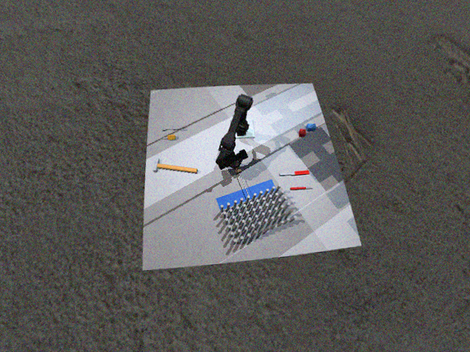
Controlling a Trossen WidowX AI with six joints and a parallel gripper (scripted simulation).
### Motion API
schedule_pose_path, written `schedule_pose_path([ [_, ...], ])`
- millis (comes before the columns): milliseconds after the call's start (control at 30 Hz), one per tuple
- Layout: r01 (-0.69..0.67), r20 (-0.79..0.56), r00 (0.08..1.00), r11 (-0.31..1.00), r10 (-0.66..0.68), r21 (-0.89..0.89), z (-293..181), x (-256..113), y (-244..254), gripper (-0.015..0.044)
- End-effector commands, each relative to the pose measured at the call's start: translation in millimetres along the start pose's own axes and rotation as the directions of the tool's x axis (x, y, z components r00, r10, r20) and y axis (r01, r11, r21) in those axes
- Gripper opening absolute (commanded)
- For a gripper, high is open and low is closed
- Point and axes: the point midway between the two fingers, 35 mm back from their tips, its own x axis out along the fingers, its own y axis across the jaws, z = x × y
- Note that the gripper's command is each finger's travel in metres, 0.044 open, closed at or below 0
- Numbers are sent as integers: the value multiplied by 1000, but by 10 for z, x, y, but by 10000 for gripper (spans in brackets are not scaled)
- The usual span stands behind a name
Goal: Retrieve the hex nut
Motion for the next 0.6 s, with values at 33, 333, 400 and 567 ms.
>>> schedule_pose_path([
  [33, -5, 4, 1000, 1000, 5, 3, 62, 21, -2, 0],
  [333, -5, 4, 1000, 1000, 5, 3, 138, 41, -3, 0],
  [400, -5, 4, 1000, 1000, 5, 3, 155, 45, -3, 0],
  [567, -5, 4, 1000, 1000, 5, 3, 196, 56, -3, 0],
])
